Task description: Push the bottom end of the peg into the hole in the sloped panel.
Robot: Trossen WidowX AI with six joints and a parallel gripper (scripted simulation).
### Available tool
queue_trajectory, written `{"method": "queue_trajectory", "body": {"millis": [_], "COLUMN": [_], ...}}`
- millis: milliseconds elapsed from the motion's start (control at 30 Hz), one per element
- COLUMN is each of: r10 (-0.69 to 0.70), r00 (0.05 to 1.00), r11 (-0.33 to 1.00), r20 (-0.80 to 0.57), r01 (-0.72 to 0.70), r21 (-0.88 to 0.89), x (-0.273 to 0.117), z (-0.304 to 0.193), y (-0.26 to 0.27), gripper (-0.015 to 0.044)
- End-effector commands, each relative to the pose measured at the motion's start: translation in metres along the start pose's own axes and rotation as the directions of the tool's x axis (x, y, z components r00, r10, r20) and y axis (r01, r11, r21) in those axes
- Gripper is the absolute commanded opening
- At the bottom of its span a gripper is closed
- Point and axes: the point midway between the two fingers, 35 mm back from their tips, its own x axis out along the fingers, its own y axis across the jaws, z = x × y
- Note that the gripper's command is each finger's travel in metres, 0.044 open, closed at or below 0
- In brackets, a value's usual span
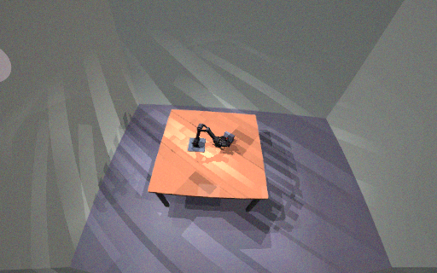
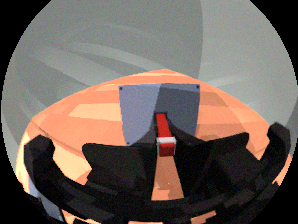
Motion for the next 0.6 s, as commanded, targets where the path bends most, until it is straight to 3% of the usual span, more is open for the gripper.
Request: {"method": "queue_trajectory", "body": {"millis": [0,567], "r10": [-0.001,-0.001], "r00": [1.000,1.000], "r11": [1.000,1.000], "r20": [-0.004,-0.003], "r01": [0.001,0.001], "r21": [0.008,0.008], "x": [0.003,0.013], "z": [-0.002,0.000], "y": [0.000,0.001], "gripper": [0.0000,0.0000]}}
